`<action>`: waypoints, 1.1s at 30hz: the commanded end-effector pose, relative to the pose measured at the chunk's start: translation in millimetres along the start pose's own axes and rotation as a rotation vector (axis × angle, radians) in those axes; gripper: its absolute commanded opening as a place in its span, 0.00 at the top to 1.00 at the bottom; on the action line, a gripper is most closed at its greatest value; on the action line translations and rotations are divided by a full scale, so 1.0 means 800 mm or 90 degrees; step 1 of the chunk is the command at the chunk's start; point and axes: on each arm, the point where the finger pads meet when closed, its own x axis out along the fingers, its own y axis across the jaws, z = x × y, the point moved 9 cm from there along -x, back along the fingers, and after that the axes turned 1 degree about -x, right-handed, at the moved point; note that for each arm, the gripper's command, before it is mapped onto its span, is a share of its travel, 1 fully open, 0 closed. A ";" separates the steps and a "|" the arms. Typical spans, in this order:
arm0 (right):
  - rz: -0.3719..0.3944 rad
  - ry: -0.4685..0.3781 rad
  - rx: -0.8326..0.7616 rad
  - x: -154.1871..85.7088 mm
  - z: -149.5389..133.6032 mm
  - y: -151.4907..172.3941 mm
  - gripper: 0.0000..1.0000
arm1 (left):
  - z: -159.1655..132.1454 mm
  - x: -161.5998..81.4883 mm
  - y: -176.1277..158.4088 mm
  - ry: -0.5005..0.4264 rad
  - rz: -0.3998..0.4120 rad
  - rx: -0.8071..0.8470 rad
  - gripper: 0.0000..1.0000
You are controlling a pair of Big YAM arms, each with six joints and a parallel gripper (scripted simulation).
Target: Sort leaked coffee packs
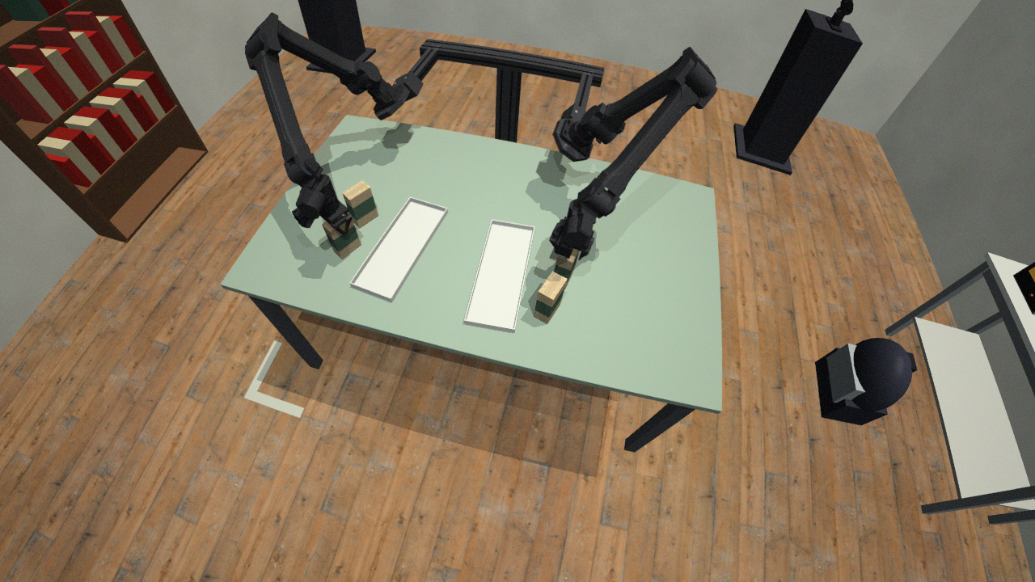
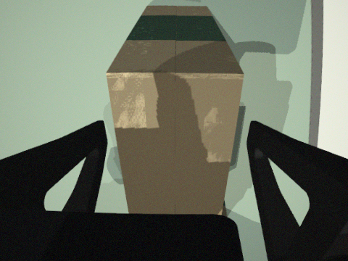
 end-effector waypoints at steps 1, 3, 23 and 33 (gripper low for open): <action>0.009 -0.011 0.004 -0.007 0.009 0.005 0.24 | -0.007 0.018 0.004 0.013 -0.001 0.001 0.24; 0.009 -0.011 0.004 -0.007 0.009 0.005 0.77 | -0.007 0.021 0.004 0.013 -0.001 0.001 0.24; 0.009 -0.011 0.004 -0.007 0.009 0.005 0.77 | -0.006 0.023 0.009 0.009 0.001 -0.005 0.24; 0.009 -0.011 0.004 -0.007 0.009 0.005 0.77 | -0.006 0.023 0.009 0.009 0.001 -0.005 0.24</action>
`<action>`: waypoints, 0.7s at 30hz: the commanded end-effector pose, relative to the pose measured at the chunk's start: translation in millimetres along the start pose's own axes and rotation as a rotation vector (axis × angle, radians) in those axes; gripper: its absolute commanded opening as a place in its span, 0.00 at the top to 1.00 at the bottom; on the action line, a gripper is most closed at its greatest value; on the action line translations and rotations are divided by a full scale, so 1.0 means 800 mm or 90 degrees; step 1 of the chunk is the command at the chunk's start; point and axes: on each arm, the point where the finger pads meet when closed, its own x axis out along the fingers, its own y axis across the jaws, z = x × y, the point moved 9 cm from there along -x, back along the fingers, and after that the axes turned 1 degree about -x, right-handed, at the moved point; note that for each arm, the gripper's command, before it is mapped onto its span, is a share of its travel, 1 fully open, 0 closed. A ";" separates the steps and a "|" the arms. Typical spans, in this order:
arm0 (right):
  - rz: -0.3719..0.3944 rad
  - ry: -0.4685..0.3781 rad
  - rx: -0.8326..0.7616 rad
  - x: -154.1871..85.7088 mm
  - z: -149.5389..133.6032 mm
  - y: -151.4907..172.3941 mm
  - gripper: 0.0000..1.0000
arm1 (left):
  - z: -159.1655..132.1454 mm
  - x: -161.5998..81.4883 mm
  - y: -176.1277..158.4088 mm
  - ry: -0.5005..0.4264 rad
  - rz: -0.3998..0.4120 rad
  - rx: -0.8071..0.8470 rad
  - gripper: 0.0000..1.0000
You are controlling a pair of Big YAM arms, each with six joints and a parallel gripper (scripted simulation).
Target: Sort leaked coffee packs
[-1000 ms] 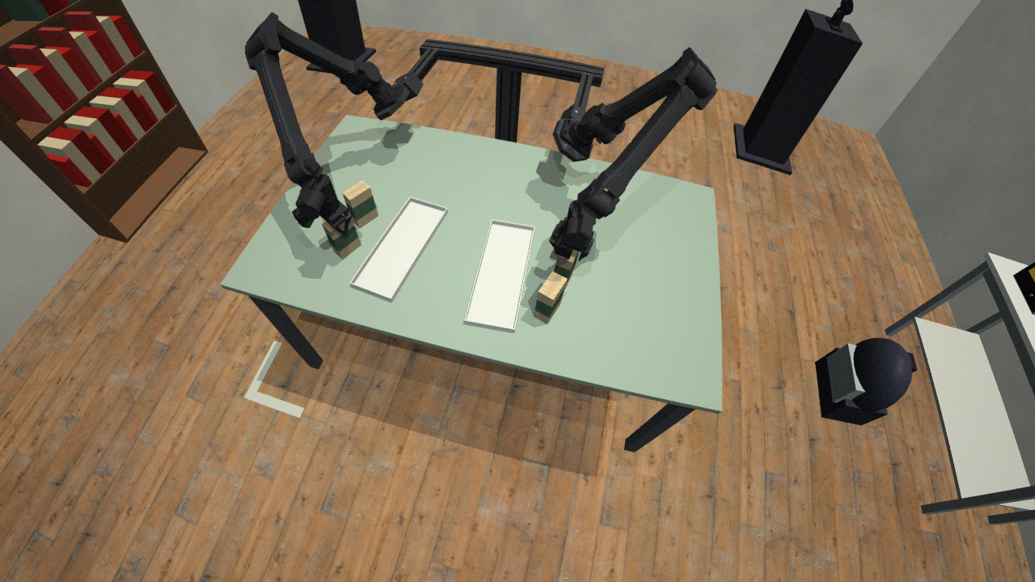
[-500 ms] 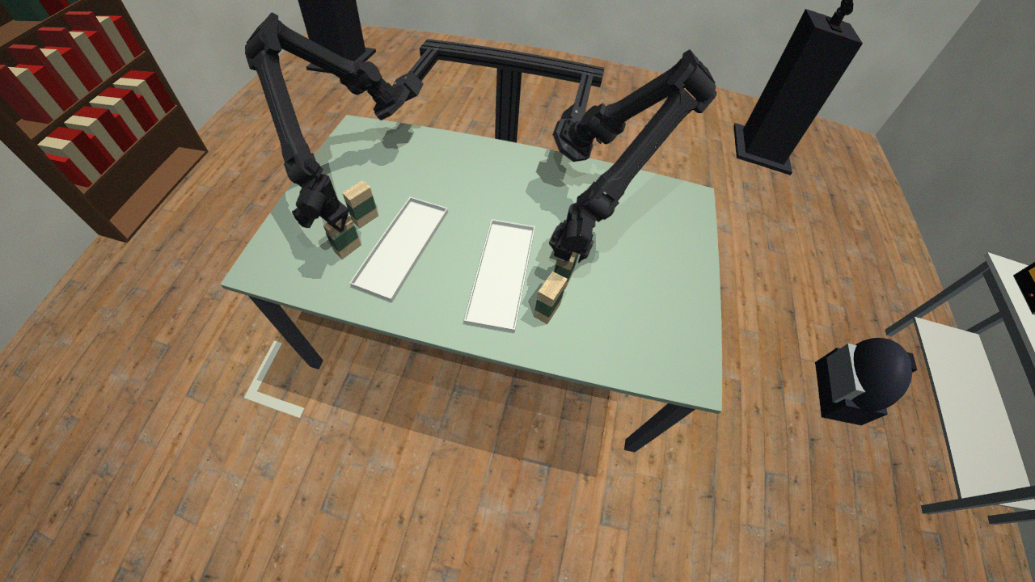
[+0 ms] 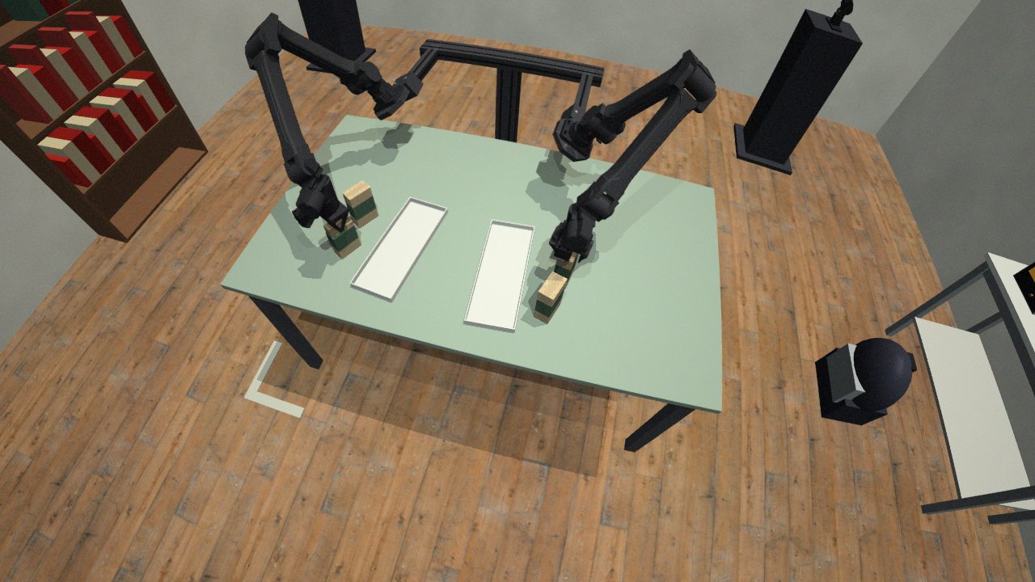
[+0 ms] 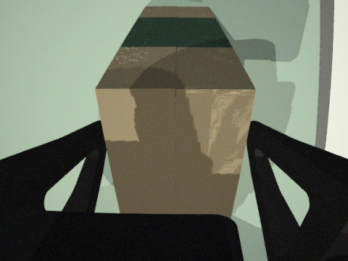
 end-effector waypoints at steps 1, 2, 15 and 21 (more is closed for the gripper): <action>0.009 -0.012 0.004 -0.007 0.009 0.005 0.77 | -0.005 0.005 0.009 0.005 0.000 -0.007 0.24; 0.009 -0.012 0.004 -0.007 0.009 0.005 0.77 | -0.005 0.005 0.009 0.005 0.000 -0.007 0.24; 0.020 -0.026 0.009 -0.049 0.016 0.010 0.77 | -0.005 0.005 0.009 0.006 0.001 -0.008 0.77; 0.022 -0.029 0.012 -0.066 0.019 0.011 0.77 | -0.004 0.006 0.008 0.007 0.001 -0.007 0.77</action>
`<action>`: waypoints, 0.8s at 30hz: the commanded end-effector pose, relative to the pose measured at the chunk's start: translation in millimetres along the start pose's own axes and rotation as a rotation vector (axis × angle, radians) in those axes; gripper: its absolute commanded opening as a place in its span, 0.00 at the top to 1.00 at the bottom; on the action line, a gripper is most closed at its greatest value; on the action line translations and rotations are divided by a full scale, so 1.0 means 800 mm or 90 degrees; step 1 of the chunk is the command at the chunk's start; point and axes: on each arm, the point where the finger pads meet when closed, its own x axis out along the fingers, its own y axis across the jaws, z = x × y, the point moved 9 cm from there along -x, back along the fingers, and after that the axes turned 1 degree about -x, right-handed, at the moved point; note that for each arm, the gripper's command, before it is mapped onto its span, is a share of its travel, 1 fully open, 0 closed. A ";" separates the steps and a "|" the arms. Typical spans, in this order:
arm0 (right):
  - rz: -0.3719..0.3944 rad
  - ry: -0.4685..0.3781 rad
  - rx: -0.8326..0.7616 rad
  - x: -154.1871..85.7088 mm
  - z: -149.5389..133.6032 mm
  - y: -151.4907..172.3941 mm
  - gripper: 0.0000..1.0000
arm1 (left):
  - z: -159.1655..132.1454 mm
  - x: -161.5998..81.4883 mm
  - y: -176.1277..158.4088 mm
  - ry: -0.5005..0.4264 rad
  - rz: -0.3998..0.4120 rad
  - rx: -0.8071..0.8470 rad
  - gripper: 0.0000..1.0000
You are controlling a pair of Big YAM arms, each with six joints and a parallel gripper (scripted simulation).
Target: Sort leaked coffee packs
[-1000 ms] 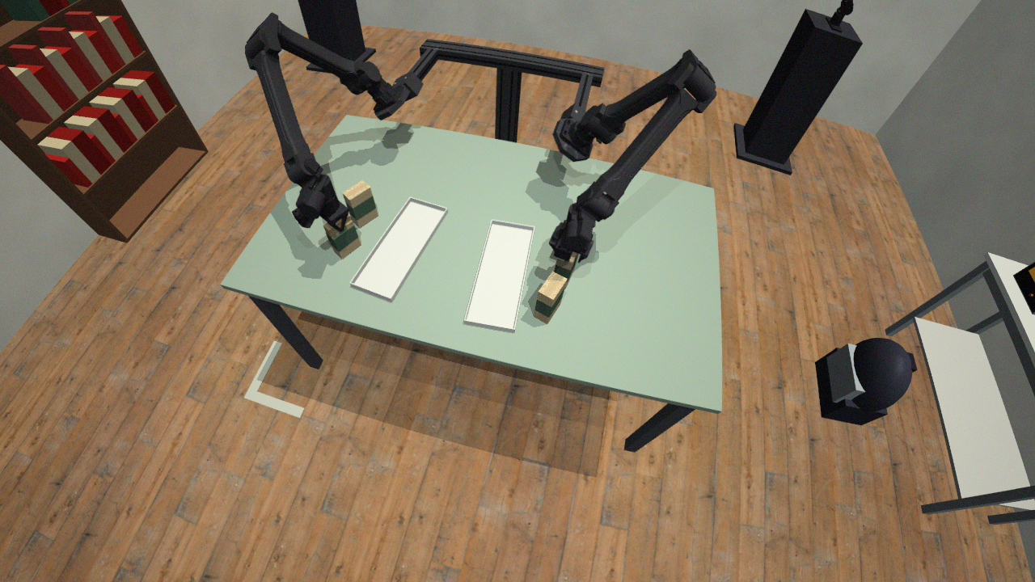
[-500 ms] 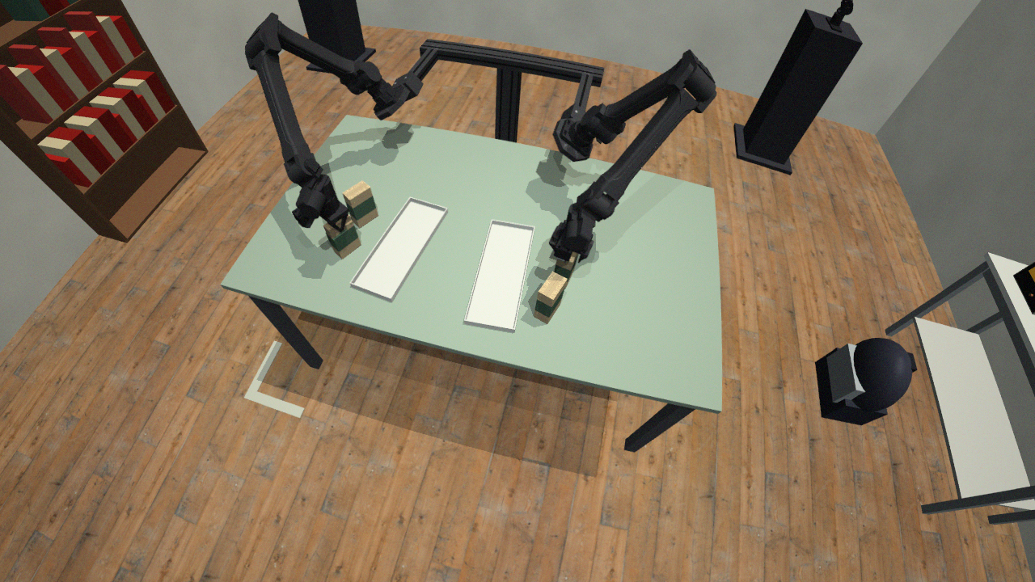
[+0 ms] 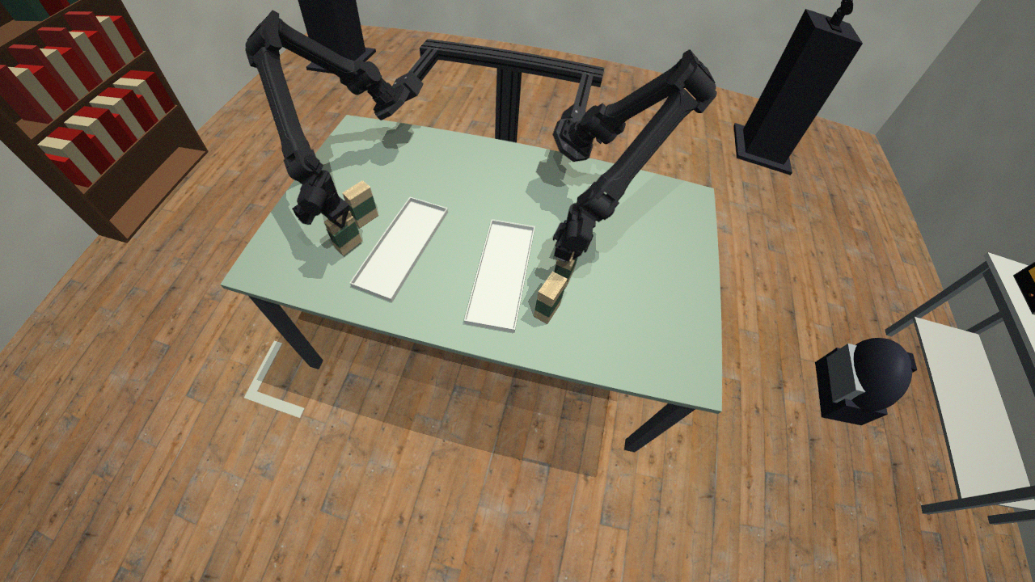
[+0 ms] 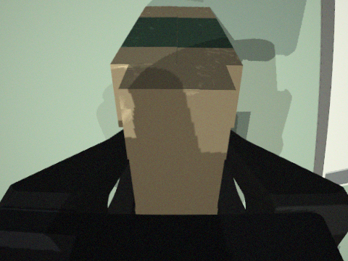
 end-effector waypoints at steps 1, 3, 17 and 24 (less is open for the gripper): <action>0.026 -0.037 0.019 -0.053 0.025 0.008 0.77 | -0.004 0.006 0.007 0.007 0.002 -0.007 0.77; 0.027 -0.037 0.020 -0.058 0.025 0.008 0.77 | -0.004 0.006 0.007 0.007 0.002 -0.007 0.77; 0.027 -0.038 0.020 -0.085 0.024 0.007 0.77 | -0.004 0.006 0.007 0.007 0.002 -0.007 0.77; 0.027 -0.038 0.018 -0.085 0.024 0.007 0.77 | -0.004 0.006 0.007 0.007 0.002 -0.007 0.77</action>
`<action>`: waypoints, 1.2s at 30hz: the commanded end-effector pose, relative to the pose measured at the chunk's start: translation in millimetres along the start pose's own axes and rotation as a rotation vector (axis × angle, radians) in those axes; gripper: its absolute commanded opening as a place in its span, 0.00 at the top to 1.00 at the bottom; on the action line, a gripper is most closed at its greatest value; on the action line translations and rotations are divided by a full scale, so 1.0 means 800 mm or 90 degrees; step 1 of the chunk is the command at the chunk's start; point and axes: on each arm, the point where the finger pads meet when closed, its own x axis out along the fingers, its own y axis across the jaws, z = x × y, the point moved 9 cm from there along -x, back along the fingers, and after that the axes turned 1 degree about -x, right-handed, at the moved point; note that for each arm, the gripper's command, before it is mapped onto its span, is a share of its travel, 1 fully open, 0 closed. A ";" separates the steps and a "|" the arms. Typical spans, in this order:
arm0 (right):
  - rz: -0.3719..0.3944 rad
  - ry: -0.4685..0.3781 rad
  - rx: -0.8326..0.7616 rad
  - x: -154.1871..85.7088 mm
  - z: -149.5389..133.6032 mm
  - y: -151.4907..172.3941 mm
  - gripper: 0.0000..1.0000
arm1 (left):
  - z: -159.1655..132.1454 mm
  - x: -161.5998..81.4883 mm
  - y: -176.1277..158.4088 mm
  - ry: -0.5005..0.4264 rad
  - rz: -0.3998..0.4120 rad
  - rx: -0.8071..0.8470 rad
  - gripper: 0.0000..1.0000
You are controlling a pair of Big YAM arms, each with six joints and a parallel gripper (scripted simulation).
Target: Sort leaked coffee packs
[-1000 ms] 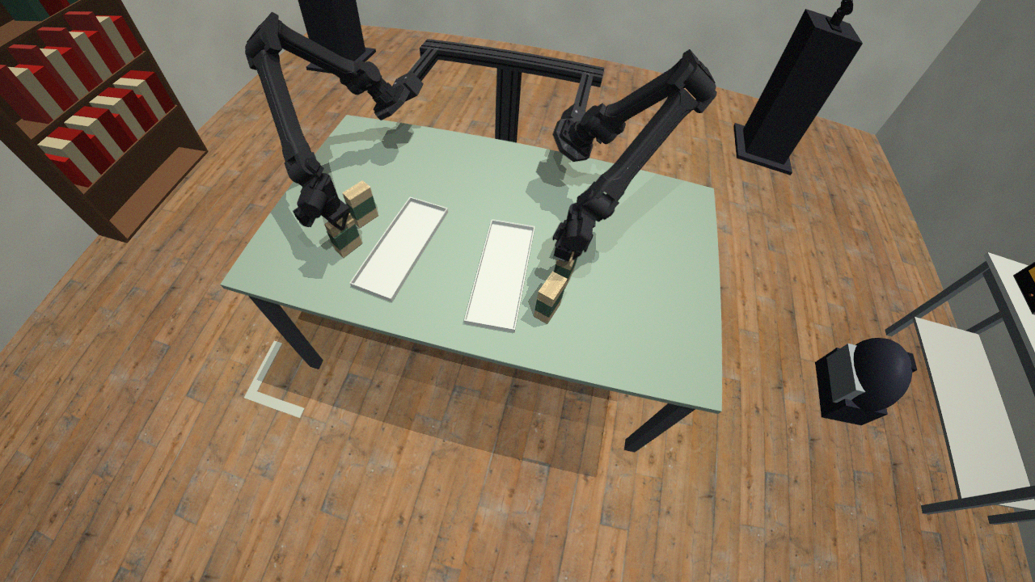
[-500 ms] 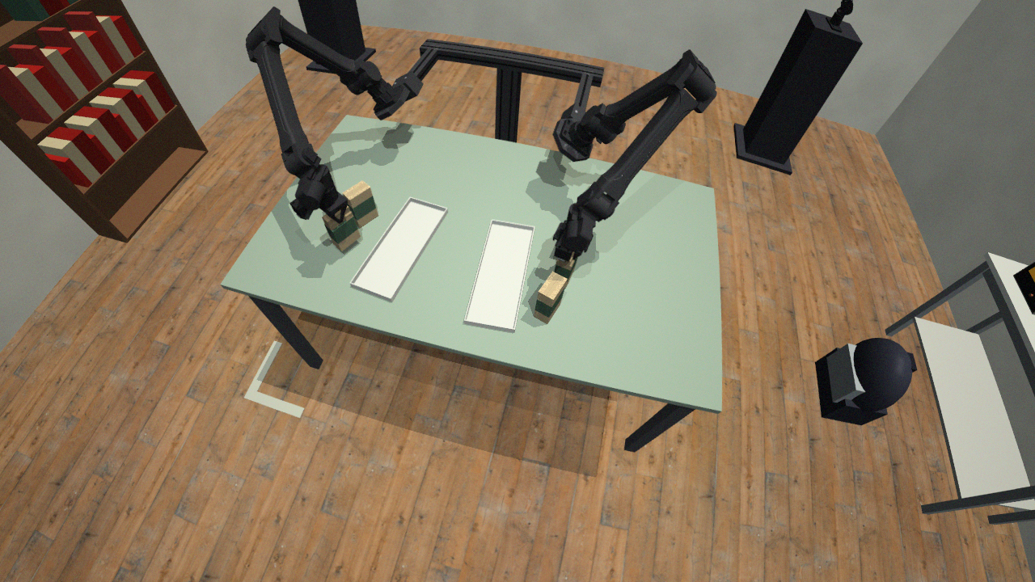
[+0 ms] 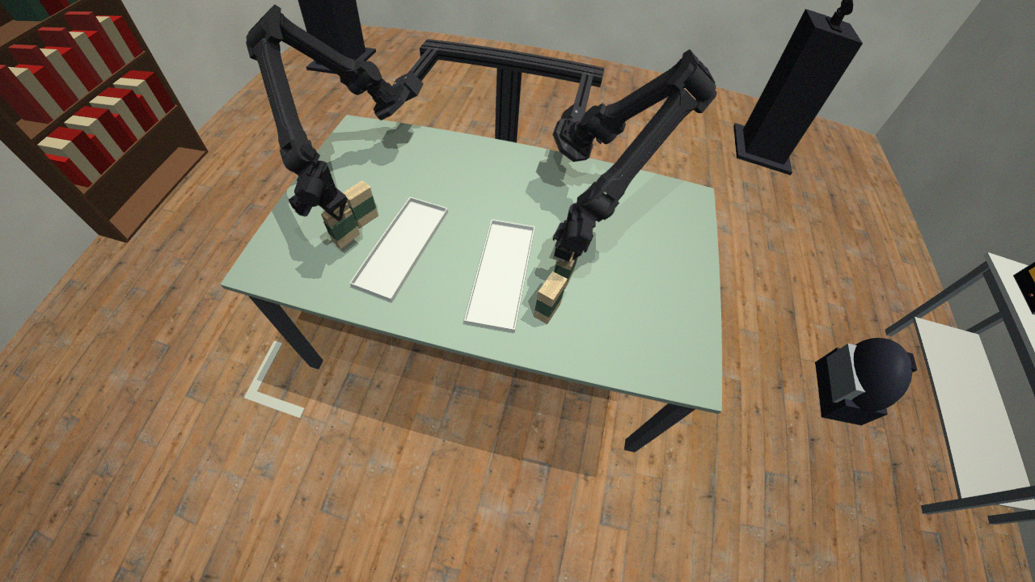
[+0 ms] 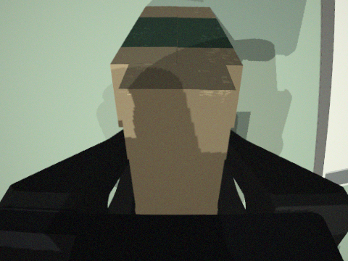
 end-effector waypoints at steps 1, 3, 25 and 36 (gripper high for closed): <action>0.026 -0.037 0.018 -0.043 0.027 0.009 0.77 | -0.004 0.006 0.007 0.007 0.002 -0.007 0.77; 0.026 -0.037 0.018 -0.043 0.027 0.009 0.77 | -0.004 0.006 0.007 0.007 0.002 -0.007 0.77; 0.027 -0.037 0.018 -0.043 0.027 0.009 0.77 | -0.004 0.006 0.007 0.007 0.002 -0.007 0.77; 0.014 -0.022 0.006 -0.023 0.013 0.028 0.77 | -0.004 0.006 0.007 0.007 0.002 -0.007 0.77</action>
